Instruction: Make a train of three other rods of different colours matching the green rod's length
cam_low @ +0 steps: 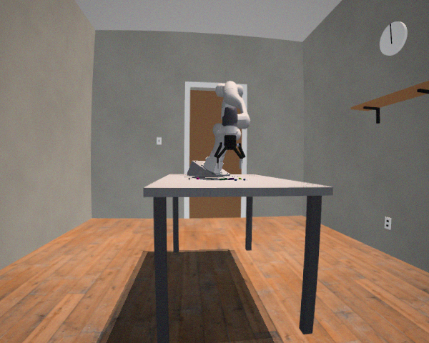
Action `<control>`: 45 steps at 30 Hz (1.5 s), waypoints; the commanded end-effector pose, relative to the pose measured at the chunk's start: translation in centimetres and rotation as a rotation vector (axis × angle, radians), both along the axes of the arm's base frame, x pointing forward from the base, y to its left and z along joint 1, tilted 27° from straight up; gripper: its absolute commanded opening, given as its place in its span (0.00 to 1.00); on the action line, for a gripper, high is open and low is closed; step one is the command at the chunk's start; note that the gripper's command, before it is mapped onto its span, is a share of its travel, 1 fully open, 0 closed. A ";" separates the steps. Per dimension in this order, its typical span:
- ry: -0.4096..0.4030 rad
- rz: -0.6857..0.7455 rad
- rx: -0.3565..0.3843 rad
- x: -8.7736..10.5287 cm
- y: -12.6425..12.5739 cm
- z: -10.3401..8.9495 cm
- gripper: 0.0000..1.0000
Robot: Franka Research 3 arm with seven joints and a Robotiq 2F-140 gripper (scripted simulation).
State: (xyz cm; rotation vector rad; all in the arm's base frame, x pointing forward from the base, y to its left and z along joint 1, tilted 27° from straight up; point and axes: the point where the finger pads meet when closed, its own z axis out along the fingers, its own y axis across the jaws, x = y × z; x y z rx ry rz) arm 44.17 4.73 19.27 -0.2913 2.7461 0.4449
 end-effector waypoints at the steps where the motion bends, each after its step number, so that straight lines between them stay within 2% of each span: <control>1: -0.061 0.150 -0.043 0.2 -0.1 0.1 1.00; 5: -0.075 0.185 -0.055 0.2 -0.1 0.1 1.00; 20: -0.187 0.478 -0.154 0.5 -0.1 0.2 1.00; 22: -0.187 0.478 -0.154 0.5 -0.1 0.2 1.00; 45: -0.354 0.913 -0.302 0.8 -0.1 0.4 1.00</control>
